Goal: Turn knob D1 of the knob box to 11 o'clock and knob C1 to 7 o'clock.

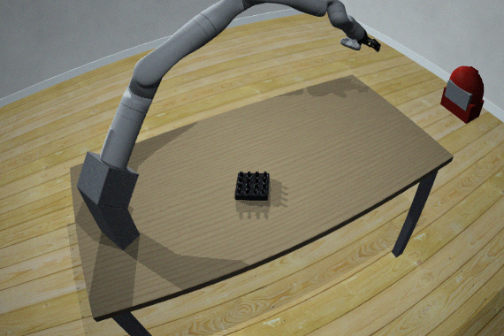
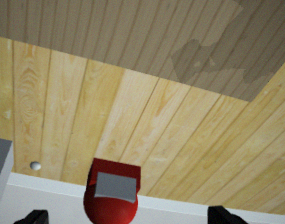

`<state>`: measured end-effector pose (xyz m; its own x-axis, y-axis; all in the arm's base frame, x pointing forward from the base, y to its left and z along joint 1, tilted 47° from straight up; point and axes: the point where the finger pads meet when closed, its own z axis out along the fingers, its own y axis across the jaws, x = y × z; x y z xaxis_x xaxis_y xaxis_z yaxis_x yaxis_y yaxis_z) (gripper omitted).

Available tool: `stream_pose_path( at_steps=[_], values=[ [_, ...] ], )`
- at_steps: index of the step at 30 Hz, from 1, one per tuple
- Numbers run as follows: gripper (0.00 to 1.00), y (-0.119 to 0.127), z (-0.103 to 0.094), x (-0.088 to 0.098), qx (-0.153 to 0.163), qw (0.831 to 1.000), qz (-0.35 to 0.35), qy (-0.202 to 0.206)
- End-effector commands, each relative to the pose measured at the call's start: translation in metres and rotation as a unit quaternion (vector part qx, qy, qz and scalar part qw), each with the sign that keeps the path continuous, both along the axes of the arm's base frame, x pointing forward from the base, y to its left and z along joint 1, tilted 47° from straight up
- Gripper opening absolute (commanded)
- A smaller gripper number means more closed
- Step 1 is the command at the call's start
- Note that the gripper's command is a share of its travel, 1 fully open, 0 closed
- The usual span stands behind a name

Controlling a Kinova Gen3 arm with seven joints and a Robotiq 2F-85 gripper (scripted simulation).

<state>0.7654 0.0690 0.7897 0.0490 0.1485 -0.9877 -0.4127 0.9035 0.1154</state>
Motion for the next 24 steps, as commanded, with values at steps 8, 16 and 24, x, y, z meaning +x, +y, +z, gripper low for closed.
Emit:
stream_pose_path(
  at_steps=[8, 16, 24],
  values=[
    [1.0, -0.0007, 0.002, -0.001, 0.0, 1.0, -0.001, -0.001],
    [1.0, -0.0007, 0.002, -0.001, 0.0, 1.0, -0.001, -0.001],
    [1.0, -0.0014, 0.0031, -0.0023, 0.001, 1.0, -0.001, -0.002]
  ],
)
